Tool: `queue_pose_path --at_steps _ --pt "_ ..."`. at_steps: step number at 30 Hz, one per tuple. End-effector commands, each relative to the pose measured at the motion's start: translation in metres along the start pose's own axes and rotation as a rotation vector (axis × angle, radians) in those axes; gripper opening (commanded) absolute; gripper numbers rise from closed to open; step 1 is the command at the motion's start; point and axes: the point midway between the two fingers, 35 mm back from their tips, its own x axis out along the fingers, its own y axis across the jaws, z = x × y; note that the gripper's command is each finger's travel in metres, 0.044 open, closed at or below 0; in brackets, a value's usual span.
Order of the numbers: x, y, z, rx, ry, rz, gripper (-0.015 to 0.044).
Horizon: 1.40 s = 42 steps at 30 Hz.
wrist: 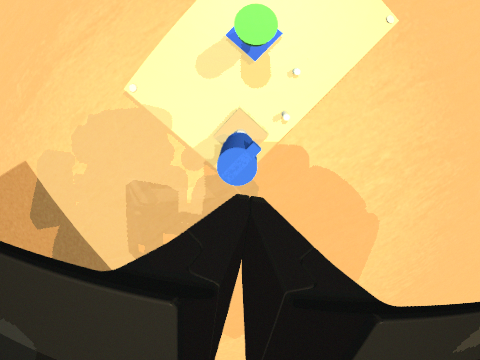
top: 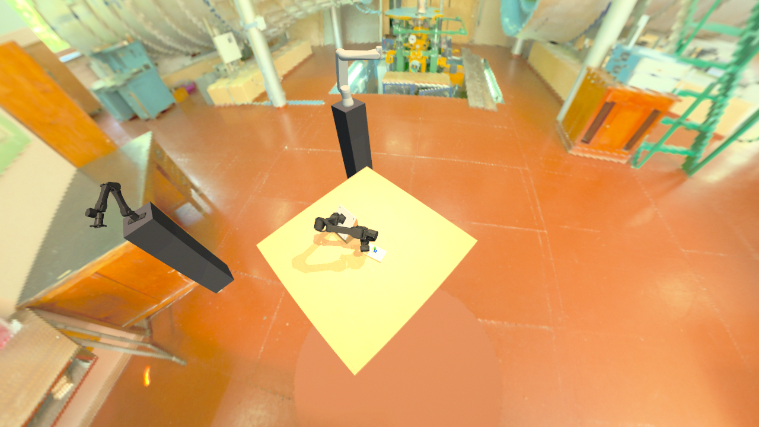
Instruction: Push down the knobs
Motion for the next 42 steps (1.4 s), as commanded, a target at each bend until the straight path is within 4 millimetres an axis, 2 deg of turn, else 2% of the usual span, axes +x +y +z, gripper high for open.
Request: queue_pose_path --at_steps 1,11,24,42 --pt "0.019 0.004 -0.003 -0.008 0.020 0.013 0.0000" --pt "0.020 0.004 -0.003 -0.008 0.020 0.013 0.0000" --pt "0.039 0.004 -0.004 -0.008 0.021 0.013 0.0000" --pt "0.040 0.004 -0.004 -0.008 0.021 0.013 0.0000"
